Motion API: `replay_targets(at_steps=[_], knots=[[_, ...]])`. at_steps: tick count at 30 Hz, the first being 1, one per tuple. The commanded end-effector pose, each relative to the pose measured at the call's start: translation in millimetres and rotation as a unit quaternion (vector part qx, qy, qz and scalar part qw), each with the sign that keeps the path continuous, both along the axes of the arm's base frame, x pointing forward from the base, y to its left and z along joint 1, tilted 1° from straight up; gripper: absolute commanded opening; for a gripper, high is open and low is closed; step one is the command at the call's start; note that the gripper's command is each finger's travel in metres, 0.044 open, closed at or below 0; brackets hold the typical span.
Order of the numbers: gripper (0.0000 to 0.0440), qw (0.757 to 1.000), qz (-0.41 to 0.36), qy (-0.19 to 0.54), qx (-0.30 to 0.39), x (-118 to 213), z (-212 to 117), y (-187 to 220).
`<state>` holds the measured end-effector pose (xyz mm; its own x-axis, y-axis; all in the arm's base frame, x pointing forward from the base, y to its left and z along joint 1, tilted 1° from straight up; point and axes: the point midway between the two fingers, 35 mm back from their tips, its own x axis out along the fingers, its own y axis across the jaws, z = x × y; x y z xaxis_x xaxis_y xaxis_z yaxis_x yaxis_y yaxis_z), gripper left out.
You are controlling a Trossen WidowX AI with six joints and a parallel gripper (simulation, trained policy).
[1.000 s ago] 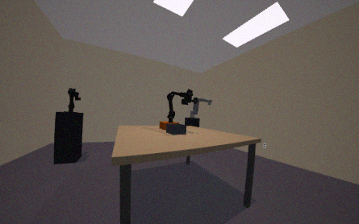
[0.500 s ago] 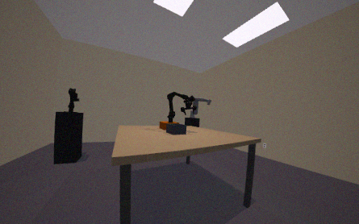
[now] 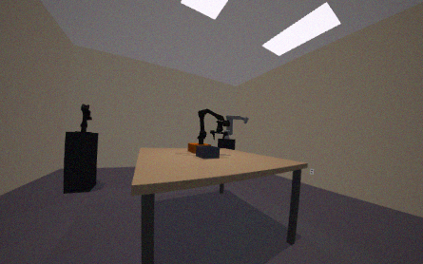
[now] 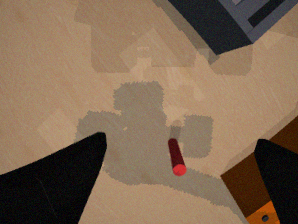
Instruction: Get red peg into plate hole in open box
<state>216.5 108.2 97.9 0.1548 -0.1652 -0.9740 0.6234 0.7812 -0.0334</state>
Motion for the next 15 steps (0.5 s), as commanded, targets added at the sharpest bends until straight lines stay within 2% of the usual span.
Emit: replay_targets(at_steps=[1,15], knots=[[0.0421,0.999,-0.027,0.037,-0.011,-15,-13,-2],[0.0407,0.991,-0.103,0.079,-0.023,-33,-64,-2]])
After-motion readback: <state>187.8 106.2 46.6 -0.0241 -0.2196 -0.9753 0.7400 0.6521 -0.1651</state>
